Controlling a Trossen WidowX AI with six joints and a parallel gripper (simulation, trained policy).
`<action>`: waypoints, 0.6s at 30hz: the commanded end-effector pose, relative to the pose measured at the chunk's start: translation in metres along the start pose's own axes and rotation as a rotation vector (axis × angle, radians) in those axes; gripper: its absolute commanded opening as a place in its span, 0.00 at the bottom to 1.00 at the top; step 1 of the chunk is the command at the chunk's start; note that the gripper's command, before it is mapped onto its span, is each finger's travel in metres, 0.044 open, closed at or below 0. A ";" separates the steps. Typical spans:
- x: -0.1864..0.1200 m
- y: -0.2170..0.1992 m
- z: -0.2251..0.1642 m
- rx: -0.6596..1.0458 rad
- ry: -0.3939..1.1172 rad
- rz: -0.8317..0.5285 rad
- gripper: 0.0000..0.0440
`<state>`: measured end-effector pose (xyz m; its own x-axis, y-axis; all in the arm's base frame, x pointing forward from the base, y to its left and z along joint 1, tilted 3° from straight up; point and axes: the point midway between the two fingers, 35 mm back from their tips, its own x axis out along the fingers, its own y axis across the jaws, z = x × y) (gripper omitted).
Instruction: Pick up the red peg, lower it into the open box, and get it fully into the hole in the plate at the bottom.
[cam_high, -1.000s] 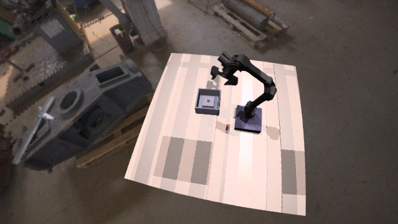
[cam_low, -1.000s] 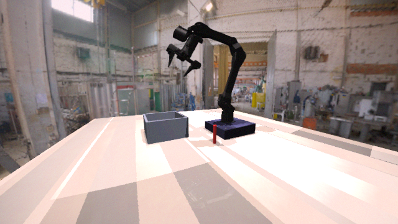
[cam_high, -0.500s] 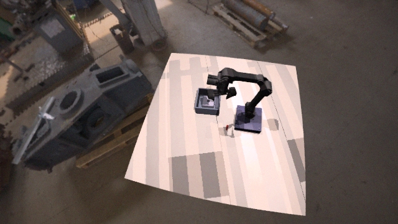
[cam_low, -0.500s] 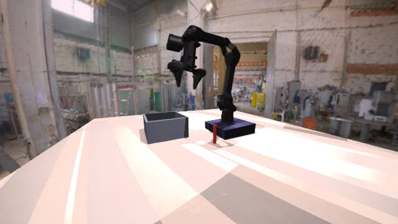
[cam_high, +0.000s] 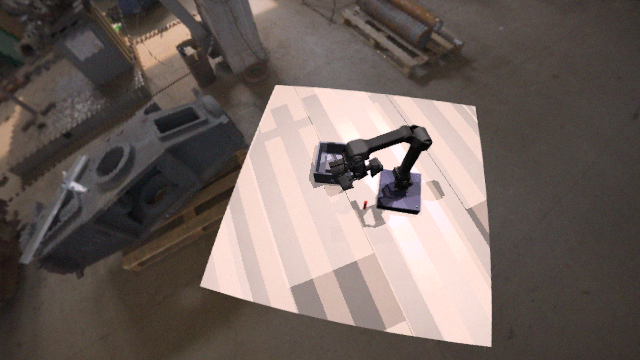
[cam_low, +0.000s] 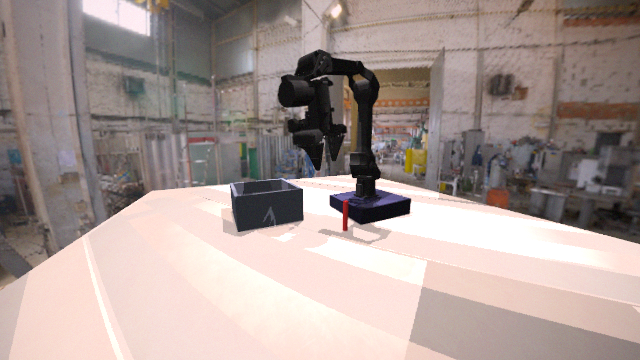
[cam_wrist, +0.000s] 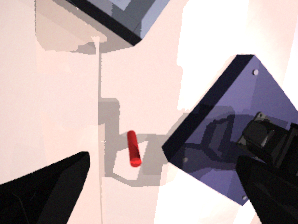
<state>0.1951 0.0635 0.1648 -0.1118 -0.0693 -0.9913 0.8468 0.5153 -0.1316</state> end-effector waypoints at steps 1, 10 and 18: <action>0.016 0.003 -0.014 -0.039 -0.013 -0.051 1.00; 0.054 0.013 -0.040 -0.131 -0.059 -0.086 1.00; 0.088 0.023 -0.050 -0.189 -0.109 -0.074 1.00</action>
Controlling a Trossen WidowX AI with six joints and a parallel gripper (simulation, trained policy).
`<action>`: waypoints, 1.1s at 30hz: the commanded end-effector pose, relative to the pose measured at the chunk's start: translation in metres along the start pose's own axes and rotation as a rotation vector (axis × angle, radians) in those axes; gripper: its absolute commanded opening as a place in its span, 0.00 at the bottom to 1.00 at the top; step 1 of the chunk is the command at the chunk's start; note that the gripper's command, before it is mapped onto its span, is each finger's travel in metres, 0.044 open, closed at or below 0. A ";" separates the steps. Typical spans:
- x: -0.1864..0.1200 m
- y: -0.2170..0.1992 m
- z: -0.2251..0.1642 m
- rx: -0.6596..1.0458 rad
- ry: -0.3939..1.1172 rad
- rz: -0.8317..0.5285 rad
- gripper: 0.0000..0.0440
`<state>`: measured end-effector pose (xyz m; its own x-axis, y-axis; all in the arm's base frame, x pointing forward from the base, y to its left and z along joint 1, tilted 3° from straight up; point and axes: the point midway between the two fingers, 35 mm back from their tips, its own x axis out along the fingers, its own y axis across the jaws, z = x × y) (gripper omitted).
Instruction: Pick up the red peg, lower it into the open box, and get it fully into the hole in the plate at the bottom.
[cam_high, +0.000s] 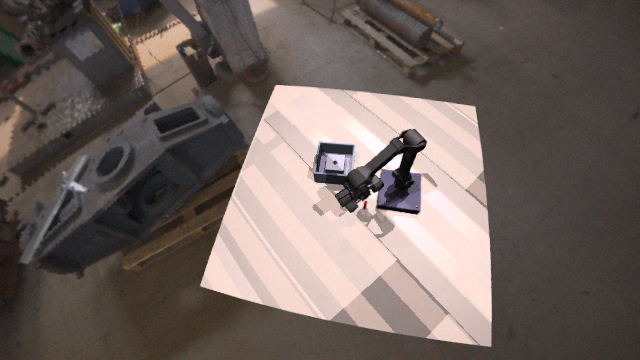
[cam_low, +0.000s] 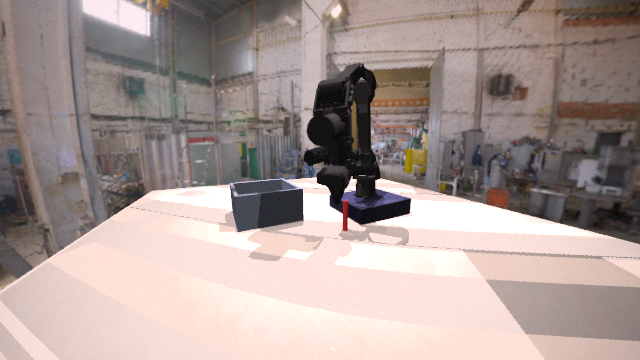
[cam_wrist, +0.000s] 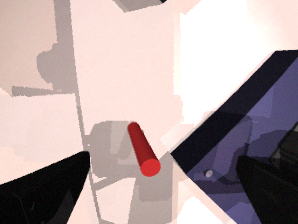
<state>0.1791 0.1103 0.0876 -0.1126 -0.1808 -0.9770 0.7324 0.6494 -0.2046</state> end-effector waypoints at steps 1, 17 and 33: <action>0.017 0.005 -0.003 -0.017 -0.027 -0.004 1.00; 0.079 0.013 -0.007 -0.099 -0.085 0.006 0.75; 0.081 0.001 -0.001 -0.131 -0.110 -0.086 0.00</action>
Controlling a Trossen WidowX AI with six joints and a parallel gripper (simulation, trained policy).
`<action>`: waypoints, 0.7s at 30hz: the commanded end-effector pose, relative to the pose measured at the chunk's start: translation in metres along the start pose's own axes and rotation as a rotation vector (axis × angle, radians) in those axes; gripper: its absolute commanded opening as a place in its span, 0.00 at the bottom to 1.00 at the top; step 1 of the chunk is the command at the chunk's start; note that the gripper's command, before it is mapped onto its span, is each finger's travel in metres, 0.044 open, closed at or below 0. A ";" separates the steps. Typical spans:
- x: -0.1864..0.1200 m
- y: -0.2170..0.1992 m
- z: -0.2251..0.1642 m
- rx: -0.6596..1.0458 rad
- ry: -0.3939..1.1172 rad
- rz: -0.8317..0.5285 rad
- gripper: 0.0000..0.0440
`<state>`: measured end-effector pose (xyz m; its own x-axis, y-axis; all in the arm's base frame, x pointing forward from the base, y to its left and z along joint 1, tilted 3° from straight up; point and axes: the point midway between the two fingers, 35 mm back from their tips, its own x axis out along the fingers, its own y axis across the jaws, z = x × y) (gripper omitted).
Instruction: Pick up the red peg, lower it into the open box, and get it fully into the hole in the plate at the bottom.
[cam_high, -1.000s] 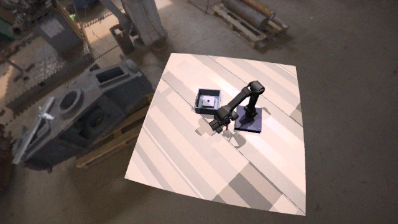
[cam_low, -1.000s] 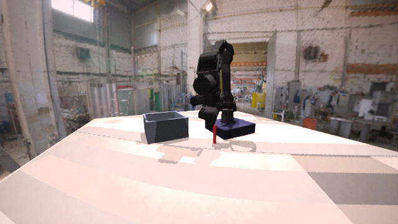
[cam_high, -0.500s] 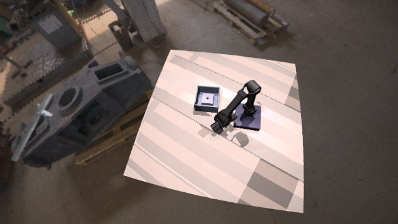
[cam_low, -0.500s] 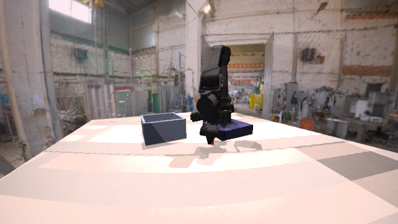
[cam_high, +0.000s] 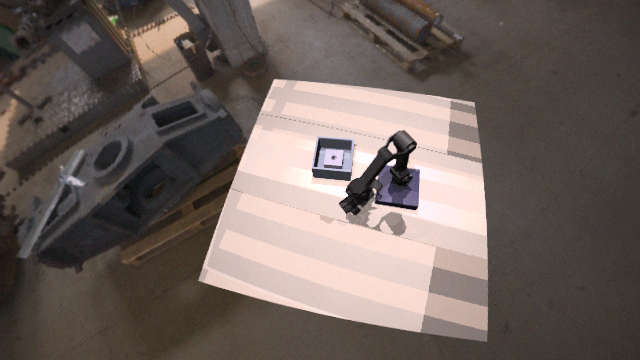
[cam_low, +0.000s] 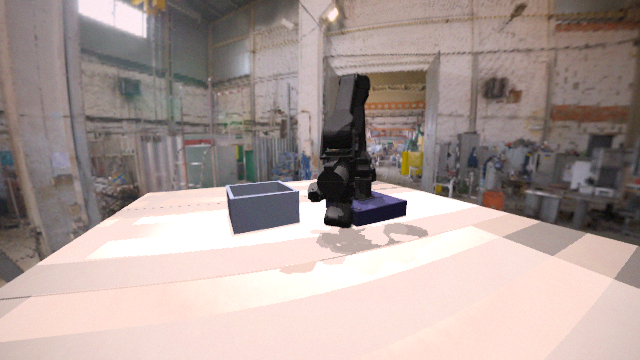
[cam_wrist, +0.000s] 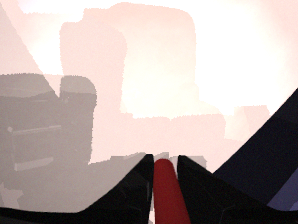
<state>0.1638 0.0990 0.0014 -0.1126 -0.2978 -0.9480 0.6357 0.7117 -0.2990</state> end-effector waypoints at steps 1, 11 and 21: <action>-0.010 0.000 0.009 -0.012 -0.037 0.000 0.00; -0.055 -0.015 0.032 -0.017 -0.118 0.007 0.00; -0.101 -0.027 0.064 0.071 -0.188 0.051 0.00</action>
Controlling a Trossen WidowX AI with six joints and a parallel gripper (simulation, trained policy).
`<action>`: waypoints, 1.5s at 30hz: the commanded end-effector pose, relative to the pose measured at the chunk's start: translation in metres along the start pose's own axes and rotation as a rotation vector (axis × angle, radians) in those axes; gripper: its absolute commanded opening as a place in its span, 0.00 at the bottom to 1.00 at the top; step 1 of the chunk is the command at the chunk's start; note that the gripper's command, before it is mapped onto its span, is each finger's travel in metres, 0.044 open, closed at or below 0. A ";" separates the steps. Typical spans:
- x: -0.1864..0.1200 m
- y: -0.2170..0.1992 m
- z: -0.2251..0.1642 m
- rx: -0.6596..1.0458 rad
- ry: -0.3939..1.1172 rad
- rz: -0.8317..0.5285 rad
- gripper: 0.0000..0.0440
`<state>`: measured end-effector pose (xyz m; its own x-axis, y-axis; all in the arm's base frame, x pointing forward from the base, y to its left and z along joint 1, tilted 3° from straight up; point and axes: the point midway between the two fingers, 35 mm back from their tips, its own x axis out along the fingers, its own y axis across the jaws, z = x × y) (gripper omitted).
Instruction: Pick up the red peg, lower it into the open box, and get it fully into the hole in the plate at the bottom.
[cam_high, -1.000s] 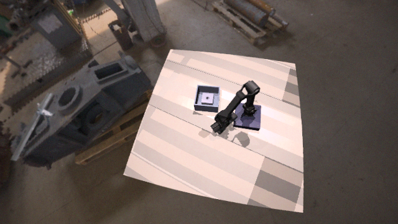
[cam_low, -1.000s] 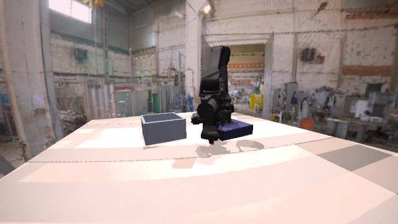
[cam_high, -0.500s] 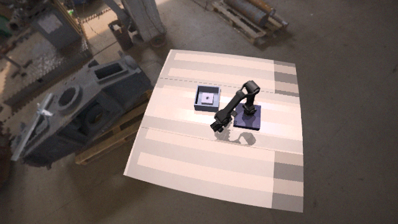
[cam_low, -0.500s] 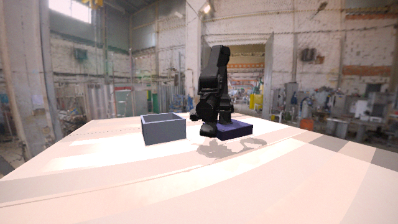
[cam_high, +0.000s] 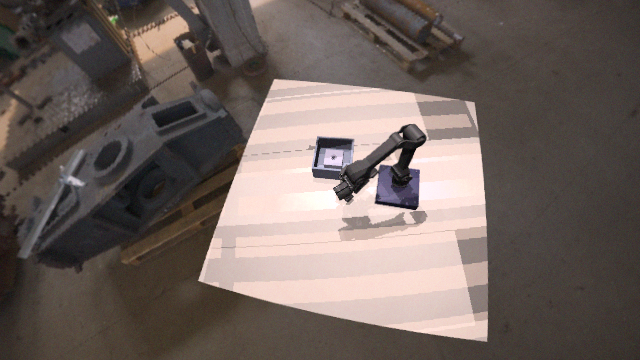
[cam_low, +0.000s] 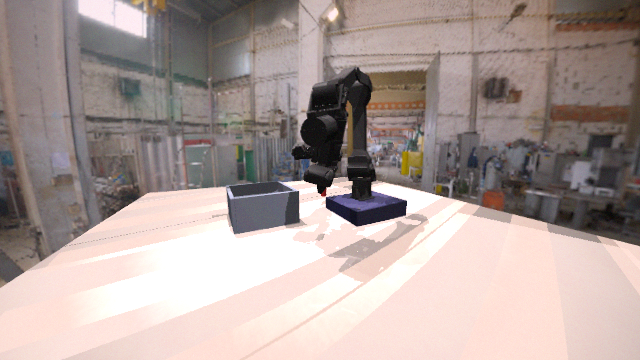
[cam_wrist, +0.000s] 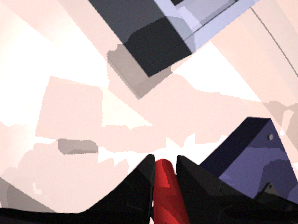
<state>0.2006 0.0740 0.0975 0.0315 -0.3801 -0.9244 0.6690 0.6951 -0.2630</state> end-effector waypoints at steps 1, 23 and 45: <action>-0.013 -0.004 0.016 0.043 -0.029 0.021 0.00; -0.005 -0.017 0.115 0.323 -0.083 0.049 0.00; 0.054 -0.029 0.194 0.307 -0.052 0.105 0.00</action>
<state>0.3203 -0.0784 0.1136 0.1399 -0.3675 -0.9194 0.8649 0.4974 -0.0672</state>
